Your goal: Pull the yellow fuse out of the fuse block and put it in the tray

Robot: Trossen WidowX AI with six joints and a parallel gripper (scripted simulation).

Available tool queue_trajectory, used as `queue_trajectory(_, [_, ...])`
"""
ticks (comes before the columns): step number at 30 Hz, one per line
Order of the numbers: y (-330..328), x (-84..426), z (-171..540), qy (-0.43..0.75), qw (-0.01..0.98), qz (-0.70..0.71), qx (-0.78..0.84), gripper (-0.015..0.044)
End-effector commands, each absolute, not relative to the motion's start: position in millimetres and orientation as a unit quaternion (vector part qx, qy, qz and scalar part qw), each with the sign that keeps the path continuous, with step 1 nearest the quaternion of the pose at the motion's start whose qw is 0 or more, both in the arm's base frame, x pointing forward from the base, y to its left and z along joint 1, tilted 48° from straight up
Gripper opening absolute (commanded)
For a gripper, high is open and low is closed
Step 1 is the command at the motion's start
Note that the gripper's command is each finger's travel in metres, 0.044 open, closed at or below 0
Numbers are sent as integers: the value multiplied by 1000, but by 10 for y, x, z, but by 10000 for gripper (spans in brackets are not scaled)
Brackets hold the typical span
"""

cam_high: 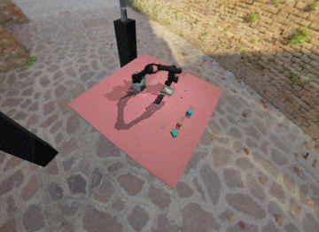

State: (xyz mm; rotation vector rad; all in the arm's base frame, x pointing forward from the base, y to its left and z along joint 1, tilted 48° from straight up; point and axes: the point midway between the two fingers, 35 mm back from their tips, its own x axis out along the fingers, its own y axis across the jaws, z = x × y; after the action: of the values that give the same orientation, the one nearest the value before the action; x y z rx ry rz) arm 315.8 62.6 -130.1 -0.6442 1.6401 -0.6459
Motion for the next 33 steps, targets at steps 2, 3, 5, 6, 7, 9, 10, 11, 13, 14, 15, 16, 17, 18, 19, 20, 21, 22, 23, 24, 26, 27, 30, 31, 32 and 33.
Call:
queue_trajectory(2, [566, 3144, -1360, 707, 589, -279, -275, 0])
queue_trajectory(3, [554, 3142, -1371, 707, 589, -279, -275, 0])
queue_trajectory(5, [531, 3138, -1393, 707, 589, -279, -275, 0])
queue_trajectory(6, [519, 3135, -1404, 707, 589, -279, -275, 0])
queue_trajectory(7, [507, 3133, -1415, 707, 589, -279, -275, 0])
queue_trajectory(9, [483, 3128, -1437, 706, 589, -279, -275, 0])
queue_trajectory(10, [472, 3125, -1448, 706, 589, -279, -275, 0])
queue_trajectory(11, [460, 3123, -1459, 706, 589, -279, -275, 0])
queue_trajectory(13, [436, 3117, -1480, 706, 589, -279, -275, 0])
queue_trajectory(14, [424, 3114, -1491, 706, 589, -279, -275, 0])
queue_trajectory(15, [413, 3111, -1501, 706, 589, -279, -275, 0])
queue_trajectory(16, [401, 3108, -1512, 706, 589, -279, -275, 0])
queue_trajectory(17, [389, 3105, -1522, 706, 589, -279, -275, 0])
queue_trajectory(18, [377, 3101, -1533, 706, 589, -279, -275, 0])
queue_trajectory(19, [365, 3098, -1543, 706, 589, -280, -275, 0])
queue_trajectory(20, [356, 3095, -1551, 706, 589, -280, -275, 0])
queue_trajectory(21, [350, 3094, -1556, 706, 589, -280, -275, 0])
queue_trajectory(22, [348, 3093, -1558, 706, 589, -280, -275, 0])
queue_trajectory(23, [348, 3093, -1558, 706, 589, -280, -275, 0])
queue_trajectory(24, [380, 3110, -1545, 706, 591, -279, -272, 26])
queue_trajectory(26, [380, 3110, -1545, 706, 591, -279, -272, 79])
queue_trajectory(27, [380, 3110, -1545, 706, 591, -279, -272, 105])
queue_trajectory(30, [380, 3110, -1545, 706, 591, -279, -272, 184])
queue_trajectory(31, [380, 3110, -1545, 706, 591, -279, -272, 210])
queue_trajectory(32, [380, 3110, -1545, 706, 591, -279, -272, 236])
queue_trajectory(33, [380, 3110, -1545, 706, 591, -279, -272, 262])
